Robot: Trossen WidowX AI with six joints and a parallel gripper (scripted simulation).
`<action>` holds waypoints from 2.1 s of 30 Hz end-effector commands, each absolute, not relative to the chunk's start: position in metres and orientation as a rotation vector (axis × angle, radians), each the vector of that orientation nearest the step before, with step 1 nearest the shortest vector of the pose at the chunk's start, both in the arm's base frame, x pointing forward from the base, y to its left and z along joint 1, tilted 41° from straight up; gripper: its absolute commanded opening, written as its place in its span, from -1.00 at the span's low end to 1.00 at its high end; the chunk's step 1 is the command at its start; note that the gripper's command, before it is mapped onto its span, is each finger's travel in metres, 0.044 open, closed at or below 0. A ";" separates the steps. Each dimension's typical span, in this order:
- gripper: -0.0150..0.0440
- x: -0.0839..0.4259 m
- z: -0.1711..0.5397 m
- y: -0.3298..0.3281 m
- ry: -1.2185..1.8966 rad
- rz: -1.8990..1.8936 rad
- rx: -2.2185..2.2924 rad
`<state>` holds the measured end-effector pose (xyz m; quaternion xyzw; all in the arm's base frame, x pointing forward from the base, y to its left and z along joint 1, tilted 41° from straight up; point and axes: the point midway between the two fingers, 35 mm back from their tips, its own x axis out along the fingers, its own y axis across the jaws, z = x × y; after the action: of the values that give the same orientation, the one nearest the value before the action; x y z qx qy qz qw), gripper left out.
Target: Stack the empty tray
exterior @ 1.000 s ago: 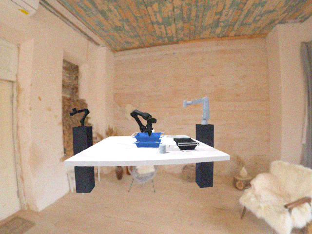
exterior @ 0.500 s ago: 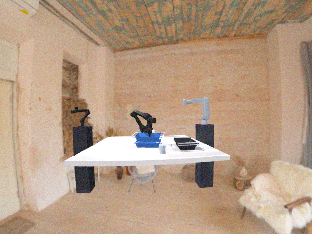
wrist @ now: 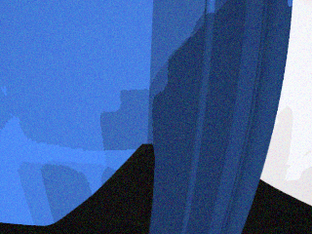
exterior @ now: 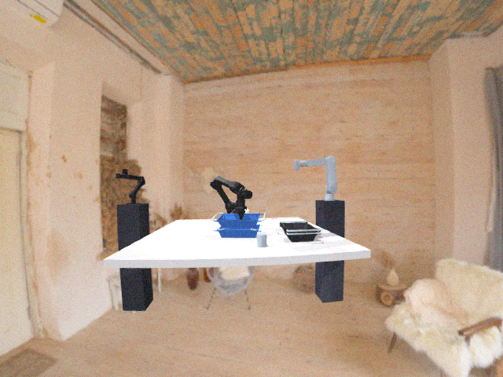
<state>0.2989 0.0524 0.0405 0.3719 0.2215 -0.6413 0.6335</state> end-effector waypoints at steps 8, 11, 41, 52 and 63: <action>-0.49 0.294 0.037 0.048 0.521 -1.490 0.839; -0.49 0.294 0.037 0.048 0.521 -1.490 0.839; -0.49 0.292 0.030 0.042 0.521 -1.490 0.839; -0.49 0.292 0.030 0.042 0.521 -1.490 0.839; -0.49 0.292 0.030 0.042 0.521 -1.490 0.839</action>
<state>0.2978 0.0476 0.0335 0.3733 0.2212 -0.6406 0.6335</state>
